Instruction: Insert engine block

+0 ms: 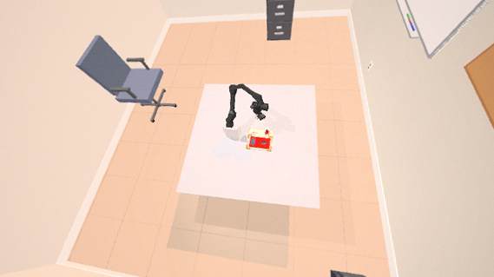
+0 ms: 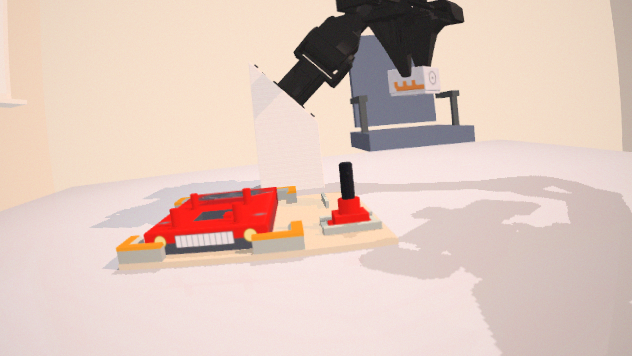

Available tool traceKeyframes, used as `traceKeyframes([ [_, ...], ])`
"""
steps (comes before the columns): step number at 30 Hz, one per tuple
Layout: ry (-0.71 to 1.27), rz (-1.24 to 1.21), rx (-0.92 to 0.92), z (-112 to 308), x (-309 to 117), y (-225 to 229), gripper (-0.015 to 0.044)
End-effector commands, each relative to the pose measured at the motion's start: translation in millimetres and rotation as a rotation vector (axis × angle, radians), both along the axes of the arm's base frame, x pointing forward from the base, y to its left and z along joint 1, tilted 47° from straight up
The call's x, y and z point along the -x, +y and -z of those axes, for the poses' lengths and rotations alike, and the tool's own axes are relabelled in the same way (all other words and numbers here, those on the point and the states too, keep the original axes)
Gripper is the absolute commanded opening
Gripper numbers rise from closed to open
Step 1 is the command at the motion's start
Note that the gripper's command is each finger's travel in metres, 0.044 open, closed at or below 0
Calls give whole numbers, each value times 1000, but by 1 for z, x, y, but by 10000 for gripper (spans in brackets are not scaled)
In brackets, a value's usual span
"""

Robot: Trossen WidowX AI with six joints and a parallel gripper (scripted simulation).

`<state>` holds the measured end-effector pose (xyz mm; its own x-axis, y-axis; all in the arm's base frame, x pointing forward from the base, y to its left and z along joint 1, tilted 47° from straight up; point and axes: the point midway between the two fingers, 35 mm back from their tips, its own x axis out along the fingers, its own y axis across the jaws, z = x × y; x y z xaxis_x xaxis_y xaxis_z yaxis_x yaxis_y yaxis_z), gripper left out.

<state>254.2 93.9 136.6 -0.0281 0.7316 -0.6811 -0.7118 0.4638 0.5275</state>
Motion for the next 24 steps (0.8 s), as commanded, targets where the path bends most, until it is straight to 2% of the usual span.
traceKeyframes([
  [1,3,12,-2,0,-6,-3,0],
  [24,148,151,10,48,-48,-27,0],
])
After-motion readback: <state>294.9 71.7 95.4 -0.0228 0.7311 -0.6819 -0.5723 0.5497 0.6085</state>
